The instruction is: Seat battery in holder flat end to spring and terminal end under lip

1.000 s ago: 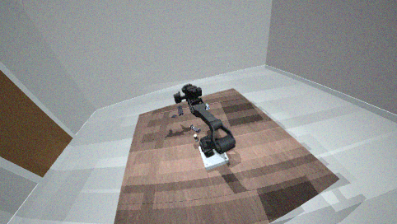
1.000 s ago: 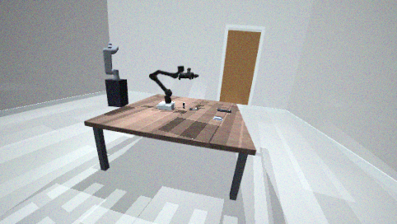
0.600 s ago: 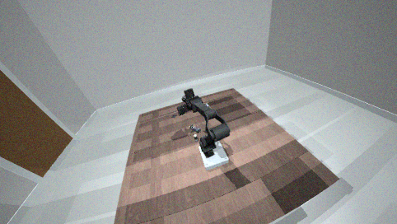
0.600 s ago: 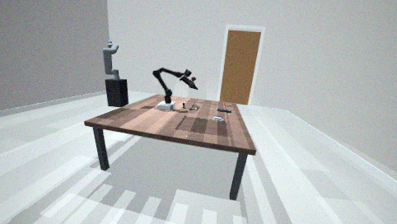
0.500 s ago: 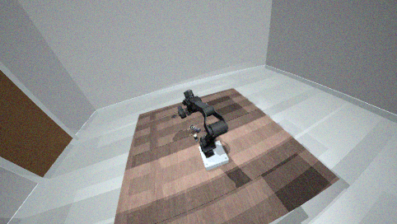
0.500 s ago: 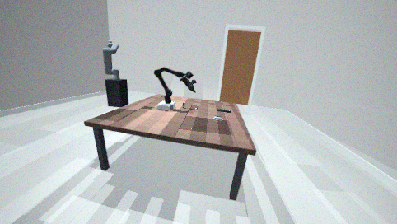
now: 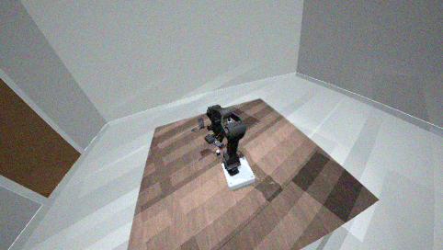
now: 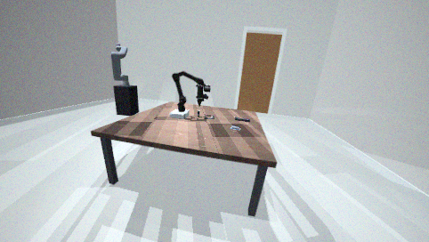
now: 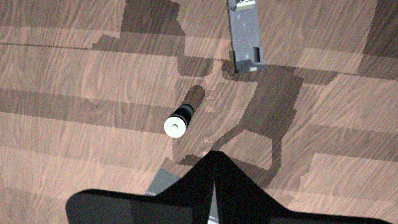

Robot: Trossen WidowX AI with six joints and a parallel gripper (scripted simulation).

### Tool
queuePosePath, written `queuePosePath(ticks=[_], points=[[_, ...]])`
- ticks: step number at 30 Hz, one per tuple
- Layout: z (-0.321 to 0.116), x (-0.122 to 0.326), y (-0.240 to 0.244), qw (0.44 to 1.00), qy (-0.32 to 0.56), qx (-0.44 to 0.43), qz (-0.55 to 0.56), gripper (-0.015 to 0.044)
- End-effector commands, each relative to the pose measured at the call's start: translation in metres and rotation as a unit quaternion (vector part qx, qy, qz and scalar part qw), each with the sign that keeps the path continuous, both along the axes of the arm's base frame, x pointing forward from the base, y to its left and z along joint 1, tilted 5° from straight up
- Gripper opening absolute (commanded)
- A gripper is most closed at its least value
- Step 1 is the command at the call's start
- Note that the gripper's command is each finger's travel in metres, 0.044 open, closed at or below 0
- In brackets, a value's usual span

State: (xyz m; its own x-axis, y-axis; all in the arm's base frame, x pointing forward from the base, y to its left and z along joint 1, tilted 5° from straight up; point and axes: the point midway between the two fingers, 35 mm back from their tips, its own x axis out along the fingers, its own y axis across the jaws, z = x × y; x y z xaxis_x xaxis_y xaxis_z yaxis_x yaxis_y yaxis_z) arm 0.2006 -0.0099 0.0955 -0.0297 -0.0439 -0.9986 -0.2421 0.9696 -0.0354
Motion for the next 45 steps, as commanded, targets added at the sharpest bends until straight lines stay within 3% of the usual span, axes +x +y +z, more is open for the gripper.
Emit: queuePosePath(ticks=[1, 12, 45], points=[[-0.005, -0.001, -0.001, 1.0, 0.008, -0.003, 0.003, 0.0], [-0.079, -0.005, -0.005, 1.0, 0.009, -0.003, 0.003, 0.0], [-0.082, -0.015, 0.043, 1.0, 0.009, -0.001, 0.003, 0.0]])
